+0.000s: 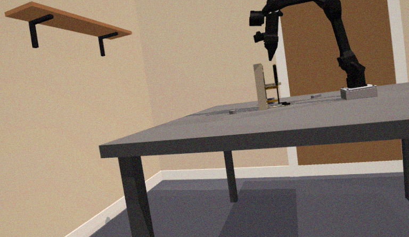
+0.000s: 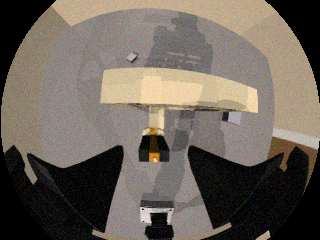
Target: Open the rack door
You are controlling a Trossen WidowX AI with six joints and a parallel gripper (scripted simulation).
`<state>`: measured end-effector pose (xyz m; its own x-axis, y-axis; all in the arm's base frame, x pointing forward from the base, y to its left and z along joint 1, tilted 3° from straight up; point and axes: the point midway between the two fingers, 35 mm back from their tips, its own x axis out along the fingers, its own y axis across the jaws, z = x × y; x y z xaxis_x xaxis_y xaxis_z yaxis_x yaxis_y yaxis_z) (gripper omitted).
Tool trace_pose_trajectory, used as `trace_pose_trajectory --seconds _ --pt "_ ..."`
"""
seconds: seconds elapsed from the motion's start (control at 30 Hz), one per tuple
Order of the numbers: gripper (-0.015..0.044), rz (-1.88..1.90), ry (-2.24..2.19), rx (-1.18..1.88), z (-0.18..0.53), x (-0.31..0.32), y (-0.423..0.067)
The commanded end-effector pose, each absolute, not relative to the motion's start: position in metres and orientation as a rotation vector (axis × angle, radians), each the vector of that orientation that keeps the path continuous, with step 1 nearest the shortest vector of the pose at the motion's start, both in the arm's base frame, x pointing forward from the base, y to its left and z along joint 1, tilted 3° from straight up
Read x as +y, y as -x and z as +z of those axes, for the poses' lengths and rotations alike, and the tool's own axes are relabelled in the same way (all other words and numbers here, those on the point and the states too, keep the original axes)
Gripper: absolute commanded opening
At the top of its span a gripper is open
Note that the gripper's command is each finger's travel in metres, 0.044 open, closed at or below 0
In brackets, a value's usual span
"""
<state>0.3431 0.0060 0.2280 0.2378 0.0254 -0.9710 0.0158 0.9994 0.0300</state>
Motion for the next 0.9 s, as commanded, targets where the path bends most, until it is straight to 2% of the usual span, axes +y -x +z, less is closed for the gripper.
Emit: trace_pose_trajectory --seconds 0.0,0.87 --pt "0.0282 0.005 -0.045 1.426 0.227 0.007 -0.337" --pt "0.0282 0.005 -0.046 1.49 0.199 0.008 -0.337"
